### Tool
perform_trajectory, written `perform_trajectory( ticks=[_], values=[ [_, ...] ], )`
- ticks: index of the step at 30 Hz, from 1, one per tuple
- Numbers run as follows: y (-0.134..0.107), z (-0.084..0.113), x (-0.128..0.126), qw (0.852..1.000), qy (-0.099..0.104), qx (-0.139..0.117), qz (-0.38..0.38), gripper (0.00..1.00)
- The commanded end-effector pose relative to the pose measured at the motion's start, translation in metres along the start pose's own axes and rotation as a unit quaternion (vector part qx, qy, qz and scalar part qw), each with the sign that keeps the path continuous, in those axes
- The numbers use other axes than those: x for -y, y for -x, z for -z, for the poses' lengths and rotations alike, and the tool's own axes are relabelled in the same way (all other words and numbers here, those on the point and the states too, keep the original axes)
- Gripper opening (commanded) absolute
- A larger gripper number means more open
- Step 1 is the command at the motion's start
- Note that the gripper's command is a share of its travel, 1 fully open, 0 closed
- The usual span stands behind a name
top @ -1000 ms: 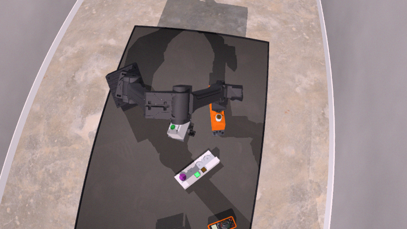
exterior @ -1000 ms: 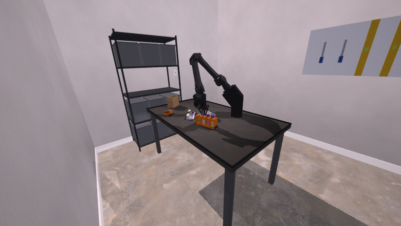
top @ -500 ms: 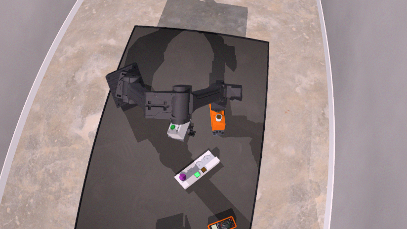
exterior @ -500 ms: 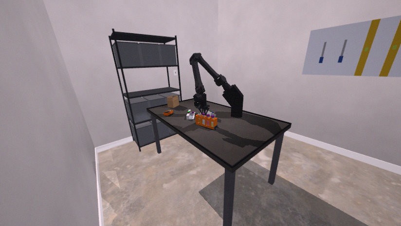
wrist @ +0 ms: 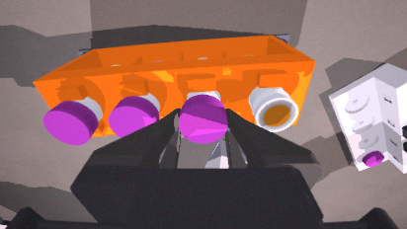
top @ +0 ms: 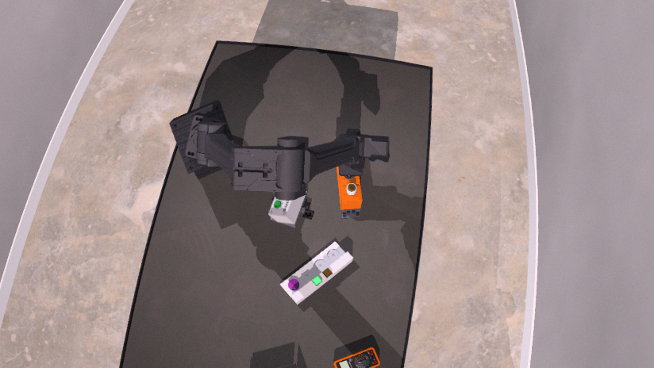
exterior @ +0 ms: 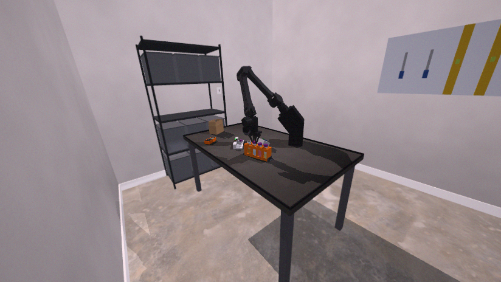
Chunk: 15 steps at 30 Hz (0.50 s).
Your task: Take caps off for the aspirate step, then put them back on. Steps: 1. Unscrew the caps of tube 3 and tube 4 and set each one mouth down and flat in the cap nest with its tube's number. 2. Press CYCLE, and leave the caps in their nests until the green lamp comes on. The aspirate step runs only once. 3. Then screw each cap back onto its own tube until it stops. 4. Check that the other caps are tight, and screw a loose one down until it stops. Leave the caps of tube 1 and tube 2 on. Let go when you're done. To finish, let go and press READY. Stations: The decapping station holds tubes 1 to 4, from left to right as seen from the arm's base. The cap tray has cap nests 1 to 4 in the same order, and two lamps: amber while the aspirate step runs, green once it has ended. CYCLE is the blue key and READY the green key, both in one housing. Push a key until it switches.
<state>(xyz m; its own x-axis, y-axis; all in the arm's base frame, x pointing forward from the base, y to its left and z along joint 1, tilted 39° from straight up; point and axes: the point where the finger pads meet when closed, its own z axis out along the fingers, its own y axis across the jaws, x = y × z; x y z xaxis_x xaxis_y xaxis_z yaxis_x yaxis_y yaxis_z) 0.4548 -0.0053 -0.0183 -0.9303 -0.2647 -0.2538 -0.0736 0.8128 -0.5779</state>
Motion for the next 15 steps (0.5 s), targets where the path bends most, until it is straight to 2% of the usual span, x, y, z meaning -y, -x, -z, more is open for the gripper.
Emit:
perform_trajectory(
  ticks=[1,4,9,10,15],
  values=[
    [0.0004,0.0063,-0.0041,1.000,0.003,0.006,-0.027,0.00],
    [0.0004,0.0062,-0.0040,0.996,0.003,0.006,-0.090,0.00],
    [0.0051,0.0034,-0.0001,0.996,0.001,0.006,-0.091,0.00],
    [0.0051,0.0034,-0.0001,0.996,0.001,0.006,-0.091,0.49],
    [0.0051,0.0034,-0.0001,0.996,0.001,0.006,-0.091,0.49]
  ],
)
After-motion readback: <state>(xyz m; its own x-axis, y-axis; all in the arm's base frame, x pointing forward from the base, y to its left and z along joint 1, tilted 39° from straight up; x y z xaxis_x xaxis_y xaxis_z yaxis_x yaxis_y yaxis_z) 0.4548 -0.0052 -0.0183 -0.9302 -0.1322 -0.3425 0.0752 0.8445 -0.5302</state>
